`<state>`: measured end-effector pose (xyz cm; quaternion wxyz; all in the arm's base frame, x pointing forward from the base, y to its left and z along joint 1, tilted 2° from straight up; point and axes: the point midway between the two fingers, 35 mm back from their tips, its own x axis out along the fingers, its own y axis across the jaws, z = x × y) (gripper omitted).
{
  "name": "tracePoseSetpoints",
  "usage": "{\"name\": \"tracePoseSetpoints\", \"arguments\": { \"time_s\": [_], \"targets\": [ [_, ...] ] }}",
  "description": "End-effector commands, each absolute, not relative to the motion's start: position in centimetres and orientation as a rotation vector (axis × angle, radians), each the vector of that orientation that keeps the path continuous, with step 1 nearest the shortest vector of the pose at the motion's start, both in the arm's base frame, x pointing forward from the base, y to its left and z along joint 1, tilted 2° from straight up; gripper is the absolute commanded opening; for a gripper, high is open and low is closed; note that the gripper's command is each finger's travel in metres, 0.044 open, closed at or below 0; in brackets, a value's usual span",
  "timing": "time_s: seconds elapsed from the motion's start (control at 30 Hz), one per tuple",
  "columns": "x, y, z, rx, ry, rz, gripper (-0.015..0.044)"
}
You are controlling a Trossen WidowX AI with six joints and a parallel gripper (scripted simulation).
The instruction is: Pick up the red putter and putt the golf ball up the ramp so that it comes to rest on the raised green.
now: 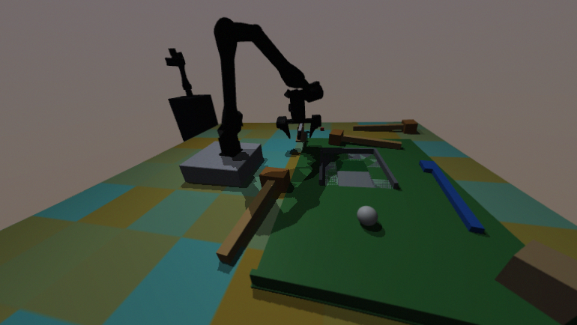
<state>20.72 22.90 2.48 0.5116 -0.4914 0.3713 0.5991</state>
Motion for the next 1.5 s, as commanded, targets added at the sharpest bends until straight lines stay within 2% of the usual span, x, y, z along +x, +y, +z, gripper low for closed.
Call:
{"name": "tracePoseSetpoints", "arguments": {
  "time_s": [0.0,0.3,0.8,1.03,1.47],
  "targets": [
    [20.6,22.8,1.7,-1.180,0.899,1.448,0.0440],
    [20.6,22.8,0.7,-1.180,0.900,1.448,0.0440],
    [20.7,22.8,1.0,-1.181,0.900,1.442,0.0046],
    [20.7,22.8,1.0,-1.181,0.900,1.442,0.0000],
    [20.7,23.2,7.8,-1.181,0.900,1.442,0.0000]
  ]
}}
